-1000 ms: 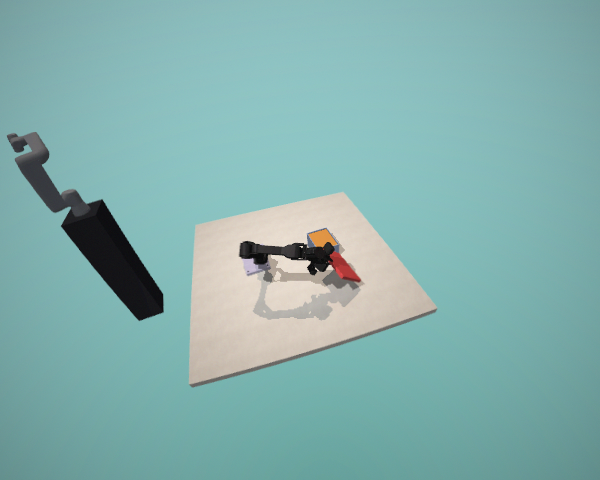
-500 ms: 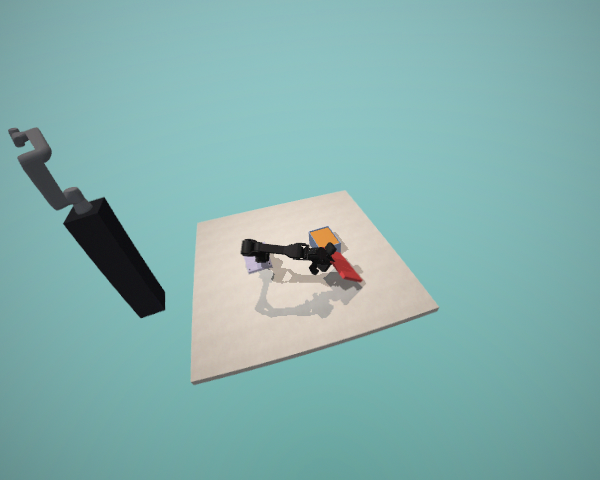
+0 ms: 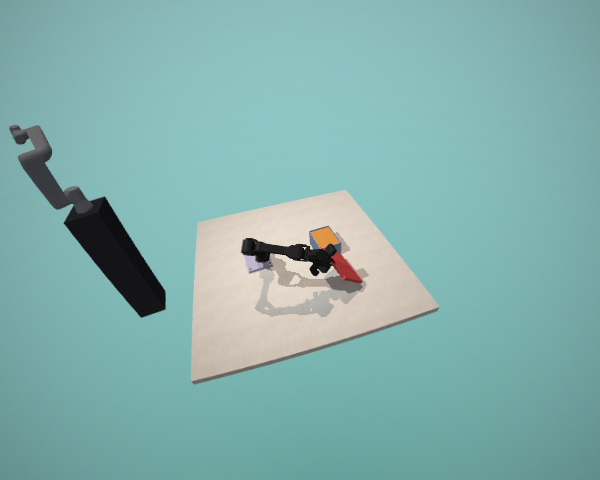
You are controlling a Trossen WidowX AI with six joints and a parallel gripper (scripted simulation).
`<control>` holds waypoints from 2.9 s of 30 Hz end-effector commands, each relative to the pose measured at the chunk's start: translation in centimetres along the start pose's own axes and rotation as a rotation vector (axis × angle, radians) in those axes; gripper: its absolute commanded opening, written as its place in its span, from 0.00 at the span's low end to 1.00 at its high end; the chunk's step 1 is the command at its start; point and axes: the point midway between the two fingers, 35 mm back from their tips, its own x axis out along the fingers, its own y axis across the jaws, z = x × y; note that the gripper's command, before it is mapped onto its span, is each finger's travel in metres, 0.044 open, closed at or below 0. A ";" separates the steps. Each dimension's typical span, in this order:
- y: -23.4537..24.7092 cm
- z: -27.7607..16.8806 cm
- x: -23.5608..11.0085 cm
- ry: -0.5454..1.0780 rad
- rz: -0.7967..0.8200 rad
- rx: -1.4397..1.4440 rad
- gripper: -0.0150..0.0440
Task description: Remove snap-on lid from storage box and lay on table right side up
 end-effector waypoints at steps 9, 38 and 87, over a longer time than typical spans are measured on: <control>-0.6 -0.1 0.5 0.002 0.011 -0.004 0.25; -2.3 -0.1 2.0 0.001 0.011 -0.005 0.25; -5.3 0.0 4.5 0.000 0.010 -0.008 0.25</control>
